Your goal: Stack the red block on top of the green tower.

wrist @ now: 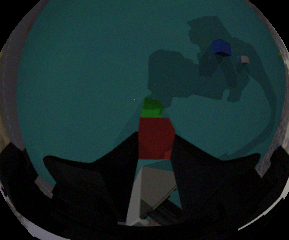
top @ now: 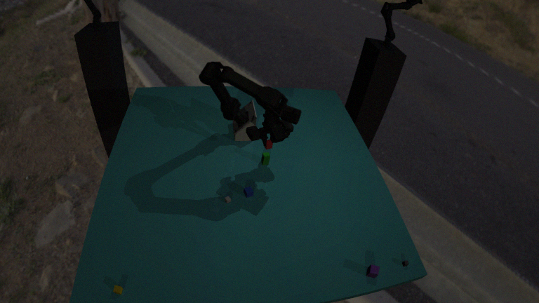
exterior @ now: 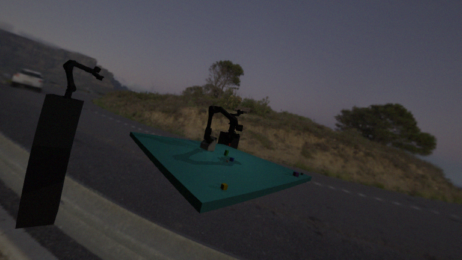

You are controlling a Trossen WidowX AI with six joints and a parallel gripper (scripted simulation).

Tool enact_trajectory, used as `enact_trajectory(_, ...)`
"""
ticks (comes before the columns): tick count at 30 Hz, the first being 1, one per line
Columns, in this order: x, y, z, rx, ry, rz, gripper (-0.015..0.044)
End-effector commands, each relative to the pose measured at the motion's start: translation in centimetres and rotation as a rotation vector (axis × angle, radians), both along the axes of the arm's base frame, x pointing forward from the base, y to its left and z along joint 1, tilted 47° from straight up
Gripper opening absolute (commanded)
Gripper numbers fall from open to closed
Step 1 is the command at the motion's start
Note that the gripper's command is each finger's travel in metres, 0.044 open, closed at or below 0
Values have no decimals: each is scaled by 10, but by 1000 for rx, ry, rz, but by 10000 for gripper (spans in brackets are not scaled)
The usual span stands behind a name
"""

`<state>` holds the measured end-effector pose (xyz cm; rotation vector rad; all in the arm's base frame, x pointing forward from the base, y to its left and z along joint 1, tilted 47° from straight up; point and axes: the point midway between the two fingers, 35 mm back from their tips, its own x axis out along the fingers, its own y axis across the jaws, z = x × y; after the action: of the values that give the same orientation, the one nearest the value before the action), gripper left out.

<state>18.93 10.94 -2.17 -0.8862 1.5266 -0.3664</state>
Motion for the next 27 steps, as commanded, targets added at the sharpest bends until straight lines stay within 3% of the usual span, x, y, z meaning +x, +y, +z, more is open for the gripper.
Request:
enact_trajectory(1, -1, -12, -10, -14, 9, 2, 0)
enact_trajectory(27, 2, -34, -32, -15, 8, 2, 0)
